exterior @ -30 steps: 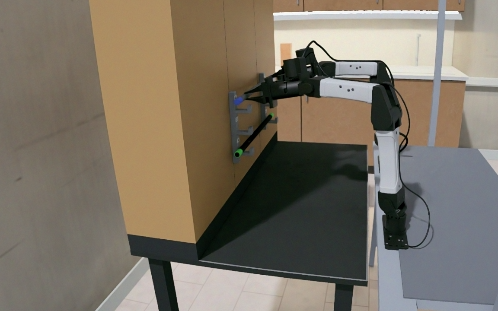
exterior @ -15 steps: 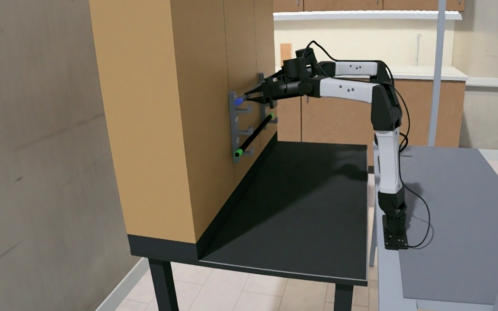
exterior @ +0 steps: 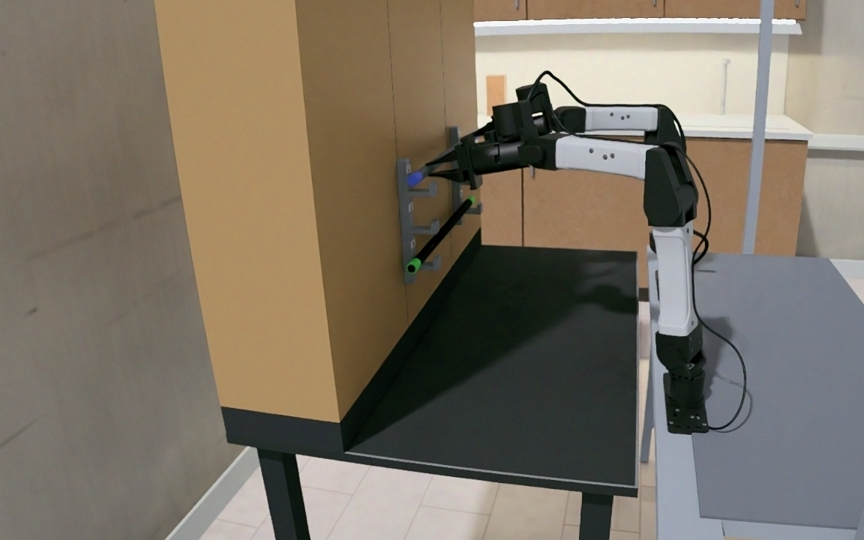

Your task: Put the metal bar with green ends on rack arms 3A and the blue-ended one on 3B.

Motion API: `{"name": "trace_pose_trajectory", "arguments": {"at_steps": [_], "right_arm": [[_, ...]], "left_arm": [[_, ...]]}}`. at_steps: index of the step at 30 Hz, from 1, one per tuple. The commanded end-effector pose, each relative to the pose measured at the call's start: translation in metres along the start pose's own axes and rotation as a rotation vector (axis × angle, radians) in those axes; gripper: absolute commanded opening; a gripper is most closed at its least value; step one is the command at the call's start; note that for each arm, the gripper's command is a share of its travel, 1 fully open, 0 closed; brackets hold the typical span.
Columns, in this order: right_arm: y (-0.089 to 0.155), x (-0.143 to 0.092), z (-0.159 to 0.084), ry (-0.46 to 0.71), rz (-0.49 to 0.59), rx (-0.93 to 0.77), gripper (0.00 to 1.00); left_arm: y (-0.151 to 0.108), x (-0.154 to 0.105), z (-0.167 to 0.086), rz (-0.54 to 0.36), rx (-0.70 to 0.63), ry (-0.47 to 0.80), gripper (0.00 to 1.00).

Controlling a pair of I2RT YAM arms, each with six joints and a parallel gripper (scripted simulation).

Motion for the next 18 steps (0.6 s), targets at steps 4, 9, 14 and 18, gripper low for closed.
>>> {"name": "trace_pose_trajectory", "arguments": {"at_steps": [4, 9, 14, 18], "right_arm": [[-0.061, -0.032, -0.011, 0.014, -0.205, 0.034, 0.0], [-0.06, -0.036, -0.011, 0.014, -0.205, 0.034, 0.0], [-0.059, -0.04, -0.01, 0.014, -0.205, 0.034, 0.0], [-0.059, -0.042, -0.01, 0.014, -0.205, 0.034, 0.0]], "left_arm": [[0.057, -0.033, 0.004, 0.174, -0.041, -0.035, 0.0], [0.059, -0.037, 0.004, 0.174, -0.041, -0.035, 0.0], [0.06, -0.042, 0.004, 0.174, -0.041, -0.035, 0.0], [0.06, -0.044, 0.004, 0.174, -0.041, -0.035, 0.0]]}}
Point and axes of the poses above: on each arm, the point where the finger pads meet when closed, its own x axis out along the fingers, its own y axis across the jaws, z = x × y, the point moved 3 cm from there along -x, back along the fingers, and after that the axes turned 9 degrees about -x, right-handed, at the moved point
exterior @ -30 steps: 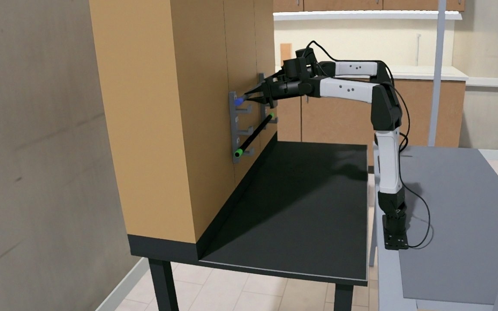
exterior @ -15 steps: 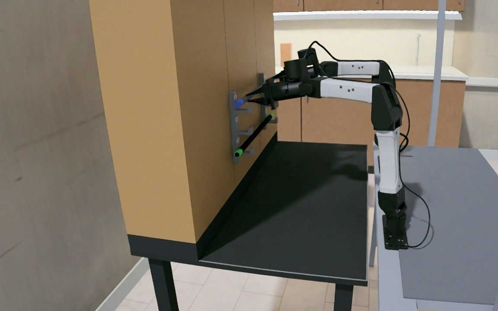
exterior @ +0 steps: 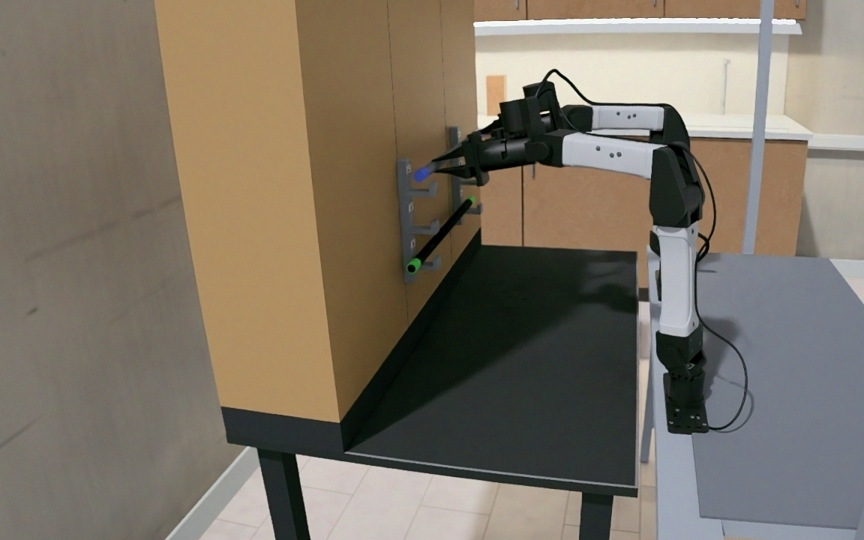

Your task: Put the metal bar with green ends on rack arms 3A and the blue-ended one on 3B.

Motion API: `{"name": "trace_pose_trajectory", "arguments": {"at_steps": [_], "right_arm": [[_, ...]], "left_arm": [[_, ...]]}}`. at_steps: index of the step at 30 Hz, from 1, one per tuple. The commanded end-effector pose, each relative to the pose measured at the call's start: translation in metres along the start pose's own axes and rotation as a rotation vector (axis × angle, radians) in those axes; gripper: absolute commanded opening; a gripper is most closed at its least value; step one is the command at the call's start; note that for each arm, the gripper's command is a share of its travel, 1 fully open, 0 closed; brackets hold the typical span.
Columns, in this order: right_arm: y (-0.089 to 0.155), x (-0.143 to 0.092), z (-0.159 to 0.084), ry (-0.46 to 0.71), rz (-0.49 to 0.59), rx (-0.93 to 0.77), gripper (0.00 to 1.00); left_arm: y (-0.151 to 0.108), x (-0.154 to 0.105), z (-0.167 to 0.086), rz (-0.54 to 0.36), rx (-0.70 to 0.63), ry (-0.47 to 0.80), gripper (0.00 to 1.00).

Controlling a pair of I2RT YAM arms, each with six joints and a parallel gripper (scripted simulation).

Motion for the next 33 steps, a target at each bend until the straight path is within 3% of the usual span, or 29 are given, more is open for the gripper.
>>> {"name": "trace_pose_trajectory", "arguments": {"at_steps": [1, 15, 33], "right_arm": [[-0.057, -0.026, -0.008, 0.007, -0.197, 0.032, 0.0], [-0.053, -0.038, -0.008, 0.007, -0.197, 0.032, 0.0], [-0.035, -0.034, -0.004, 0.007, -0.197, 0.032, 0.0]], "left_arm": [[0.056, -0.03, 0.002, 0.171, -0.041, -0.032, 0.0], [0.052, -0.041, 0.001, 0.171, -0.041, -0.032, 0.0], [0.034, -0.038, -0.001, 0.171, -0.041, -0.032, 0.0]]}}
Point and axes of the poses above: on each arm, the point where the finger pads meet when closed, its own x axis out along the fingers, its own y axis across the jaws, z = x × y, the point moved 3 cm from there along -x, back along the fingers, and after that the axes turned 9 degrees about -x, right-handed, at the moved point
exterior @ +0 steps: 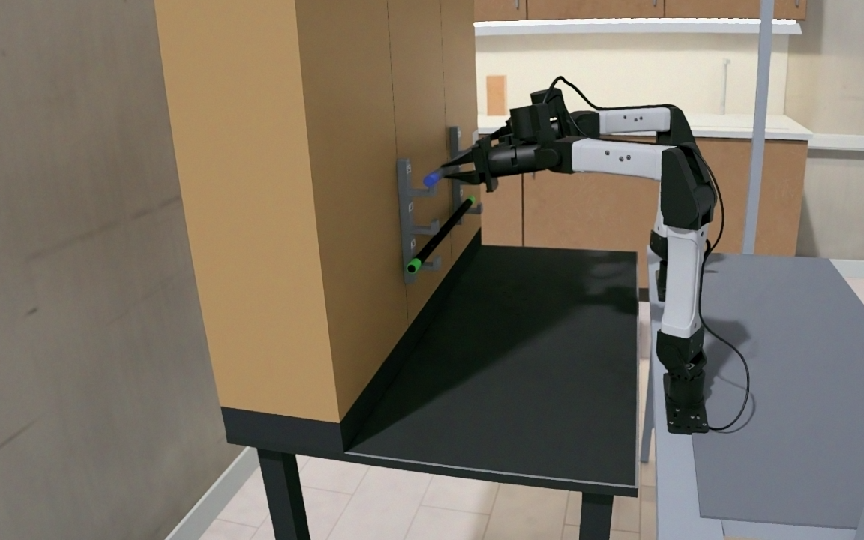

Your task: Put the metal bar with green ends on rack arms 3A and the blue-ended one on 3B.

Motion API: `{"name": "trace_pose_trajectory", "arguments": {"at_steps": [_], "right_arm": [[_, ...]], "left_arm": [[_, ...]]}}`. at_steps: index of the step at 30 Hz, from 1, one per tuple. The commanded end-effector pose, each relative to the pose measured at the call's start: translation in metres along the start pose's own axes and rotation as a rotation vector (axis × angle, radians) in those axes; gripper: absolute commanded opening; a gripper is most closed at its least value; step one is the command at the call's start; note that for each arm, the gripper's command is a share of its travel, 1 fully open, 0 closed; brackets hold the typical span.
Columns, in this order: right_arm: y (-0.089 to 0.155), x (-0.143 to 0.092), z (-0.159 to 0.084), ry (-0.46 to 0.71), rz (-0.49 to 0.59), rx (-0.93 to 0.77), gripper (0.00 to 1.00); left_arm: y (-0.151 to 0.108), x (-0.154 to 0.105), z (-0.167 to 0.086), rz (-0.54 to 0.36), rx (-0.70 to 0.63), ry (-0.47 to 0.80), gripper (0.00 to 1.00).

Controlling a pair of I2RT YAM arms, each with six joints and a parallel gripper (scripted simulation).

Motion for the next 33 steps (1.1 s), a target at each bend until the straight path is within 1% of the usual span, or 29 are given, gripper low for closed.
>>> {"name": "trace_pose_trajectory", "arguments": {"at_steps": [1, 16, 18, 33], "right_arm": [[-0.053, -0.021, -0.008, 0.011, -0.196, 0.026, 0.0], [-0.03, -0.016, -0.004, 0.011, -0.196, 0.026, 0.0], [-0.03, -0.016, -0.004, 0.011, -0.196, 0.026, 0.0], [-0.002, -0.01, 0.001, 0.011, -0.196, 0.026, 0.0]], "left_arm": [[0.047, -0.022, 0.002, 0.164, -0.043, -0.031, 0.0], [0.02, -0.017, -0.001, 0.164, -0.043, -0.031, 0.0], [0.02, -0.017, -0.001, 0.164, -0.043, -0.031, 0.0], [-0.009, -0.012, -0.004, 0.164, -0.043, -0.031, 0.0]]}}
Point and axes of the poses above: on each arm, the point where the finger pads meet when closed, its own x axis out along the fingers, its own y axis across the jaws, z = x × y, the point moved 3 cm from there along -x, back along the fingers, and after that the axes turned 9 degrees about -x, right-handed, at the moved point
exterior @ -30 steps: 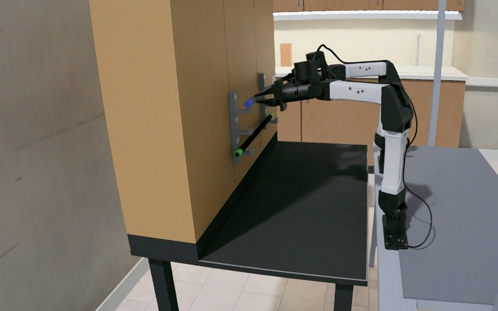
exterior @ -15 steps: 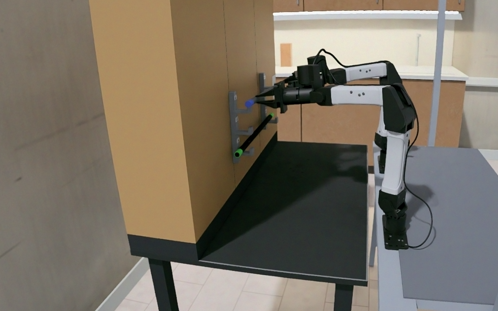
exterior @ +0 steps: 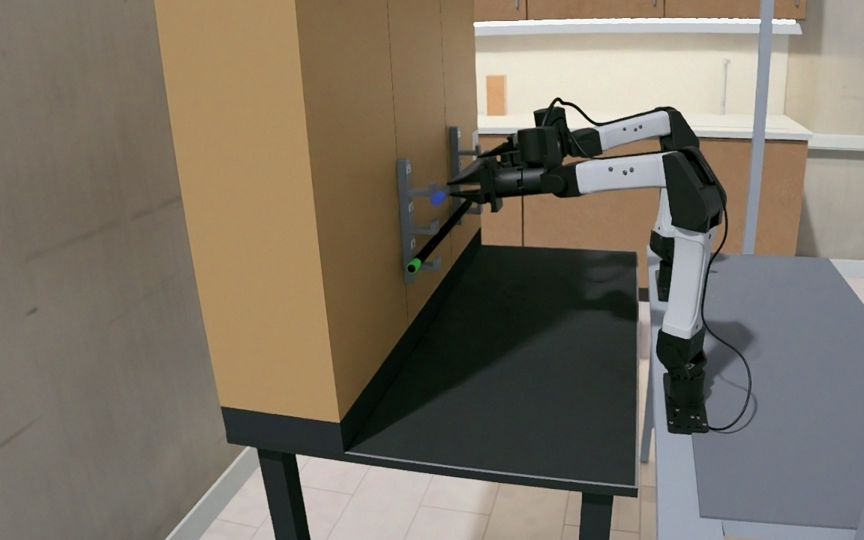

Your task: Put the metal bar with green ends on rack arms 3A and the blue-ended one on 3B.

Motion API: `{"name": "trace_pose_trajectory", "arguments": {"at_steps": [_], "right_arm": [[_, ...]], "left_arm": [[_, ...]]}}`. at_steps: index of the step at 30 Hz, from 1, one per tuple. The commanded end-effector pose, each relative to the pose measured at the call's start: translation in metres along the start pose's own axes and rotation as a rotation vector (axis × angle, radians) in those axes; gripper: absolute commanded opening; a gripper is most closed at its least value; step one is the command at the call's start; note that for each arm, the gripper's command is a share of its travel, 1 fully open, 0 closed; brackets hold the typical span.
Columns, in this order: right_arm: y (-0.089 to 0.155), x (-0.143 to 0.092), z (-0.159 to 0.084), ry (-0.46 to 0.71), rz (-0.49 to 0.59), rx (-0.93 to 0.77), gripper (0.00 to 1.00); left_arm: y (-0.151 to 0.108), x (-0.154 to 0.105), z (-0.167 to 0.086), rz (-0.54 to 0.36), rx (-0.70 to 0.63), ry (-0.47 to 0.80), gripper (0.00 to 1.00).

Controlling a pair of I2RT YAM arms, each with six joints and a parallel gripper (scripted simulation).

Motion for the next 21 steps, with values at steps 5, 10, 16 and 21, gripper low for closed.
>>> {"name": "trace_pose_trajectory", "arguments": {"at_steps": [5, 10, 16, 21], "right_arm": [[-0.038, -0.013, -0.005, 0.009, -0.159, 0.012, 0.0], [-0.033, -0.013, -0.004, 0.009, -0.159, 0.012, 0.0], [-0.028, -0.012, -0.003, 0.009, -0.159, 0.012, 0.0], [-0.029, -0.012, -0.003, 0.009, -0.159, 0.012, 0.0]], "left_arm": [[0.027, -0.007, 0.001, 0.125, -0.051, -0.021, 0.0], [0.021, -0.006, 0.0, 0.125, -0.051, -0.021, 0.0], [0.014, -0.005, -0.001, 0.125, -0.051, -0.021, 0.0], [0.014, -0.005, -0.001, 0.125, -0.051, -0.021, 0.0]]}}
Point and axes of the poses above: on each arm, the point where the finger pads meet when closed, its own x axis out along the fingers, its own y axis across the jaws, z = x × y, the point moved 3 cm from there along -x, back along the fingers, and after that the axes turned 9 degrees about -x, right-handed, at the moved point
